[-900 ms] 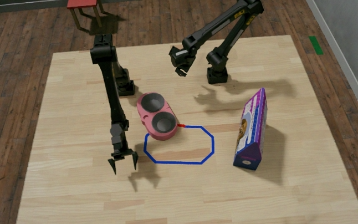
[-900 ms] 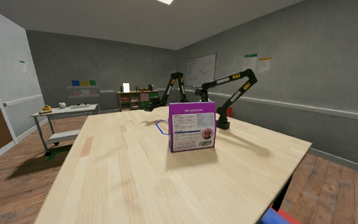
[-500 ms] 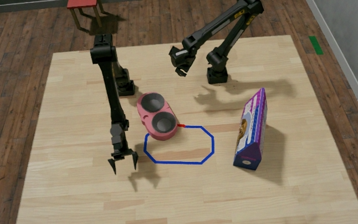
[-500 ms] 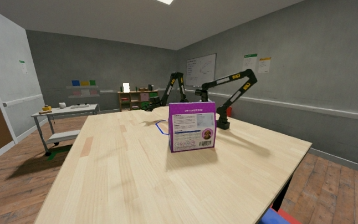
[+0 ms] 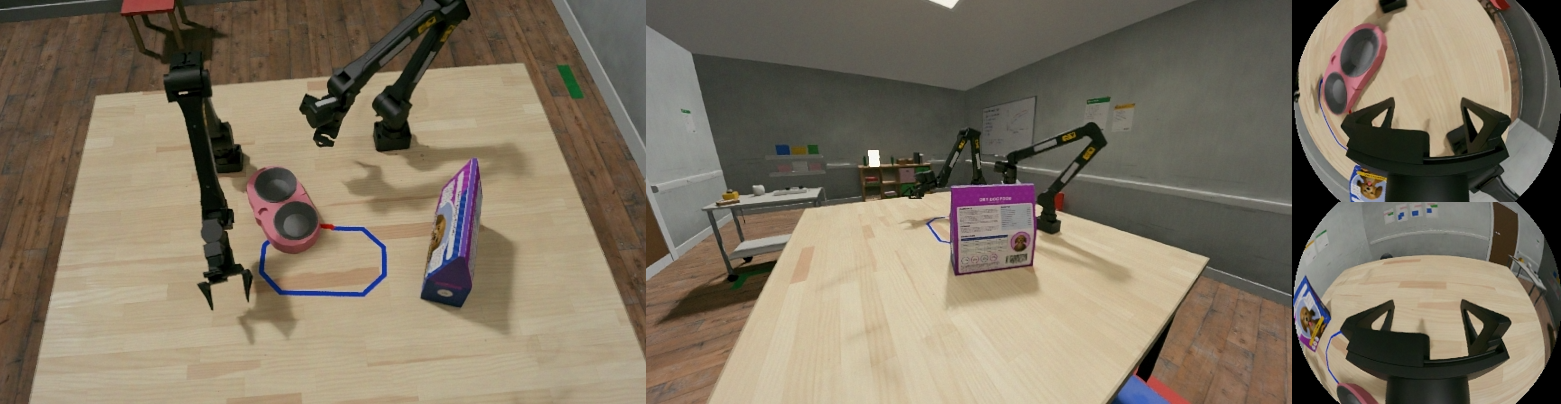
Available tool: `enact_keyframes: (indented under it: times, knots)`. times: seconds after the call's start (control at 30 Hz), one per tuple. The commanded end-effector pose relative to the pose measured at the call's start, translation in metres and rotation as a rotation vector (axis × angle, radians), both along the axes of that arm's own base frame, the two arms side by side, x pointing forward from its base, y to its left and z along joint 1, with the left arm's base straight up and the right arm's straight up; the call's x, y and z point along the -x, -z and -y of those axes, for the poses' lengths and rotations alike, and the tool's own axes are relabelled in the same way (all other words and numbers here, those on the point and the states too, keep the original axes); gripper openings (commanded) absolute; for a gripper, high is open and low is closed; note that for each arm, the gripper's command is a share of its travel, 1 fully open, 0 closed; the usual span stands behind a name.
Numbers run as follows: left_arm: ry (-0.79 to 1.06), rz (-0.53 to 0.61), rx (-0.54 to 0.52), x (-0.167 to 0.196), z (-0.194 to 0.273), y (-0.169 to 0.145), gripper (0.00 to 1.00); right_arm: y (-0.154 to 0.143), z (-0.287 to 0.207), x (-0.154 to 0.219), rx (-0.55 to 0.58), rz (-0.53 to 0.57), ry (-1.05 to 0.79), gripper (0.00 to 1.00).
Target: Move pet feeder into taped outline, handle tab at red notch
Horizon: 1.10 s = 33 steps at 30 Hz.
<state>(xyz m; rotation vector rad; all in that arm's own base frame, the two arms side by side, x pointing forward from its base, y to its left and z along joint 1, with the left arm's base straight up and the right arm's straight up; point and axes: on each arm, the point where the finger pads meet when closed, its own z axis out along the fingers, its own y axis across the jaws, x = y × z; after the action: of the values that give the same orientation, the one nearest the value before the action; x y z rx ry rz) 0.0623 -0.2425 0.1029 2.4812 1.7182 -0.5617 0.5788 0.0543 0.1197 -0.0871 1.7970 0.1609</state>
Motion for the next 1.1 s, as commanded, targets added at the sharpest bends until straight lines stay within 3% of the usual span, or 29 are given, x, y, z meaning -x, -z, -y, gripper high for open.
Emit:
enact_keyframes:
  times: [0.0,0.13,0.23,0.37,0.63,0.7,0.77,0.93,1.07]
  knots:
    - [-0.271,0.033,0.089,-0.056,0.064,-0.01,1.0,-0.07,-0.04,-0.004,-0.016,0.021,-0.054,1.0]
    - [-0.467,0.049,0.154,-0.096,0.108,-0.003,1.0,-0.114,-0.068,0.018,-0.009,-0.034,-0.094,1.0]
    - [-0.528,0.051,0.172,-0.108,0.12,-0.001,1.0,-0.127,-0.076,0.028,-0.005,-0.053,-0.106,1.0]
    - [-0.726,0.072,0.239,-0.152,0.164,0.007,1.0,-0.18,-0.102,0.08,0.013,-0.123,-0.157,1.0]
    - [-0.91,0.125,0.314,-0.198,0.217,0.017,1.0,-0.25,-0.112,0.207,0.063,-0.236,-0.245,1.0]
    - [-0.931,0.138,0.323,-0.206,0.224,0.019,1.0,-0.262,-0.107,0.245,0.078,-0.262,-0.267,1.0]
    - [-0.931,0.138,0.323,-0.206,0.224,0.019,1.0,-0.262,-0.107,0.245,0.078,-0.262,-0.267,1.0]
    - [-0.931,0.173,0.326,-0.214,0.23,0.025,1.0,-0.286,-0.074,0.355,0.128,-0.335,-0.328,1.0]
    - [-0.93,0.178,0.327,-0.215,0.231,0.025,1.0,-0.283,-0.042,0.419,0.162,-0.373,-0.363,1.0]
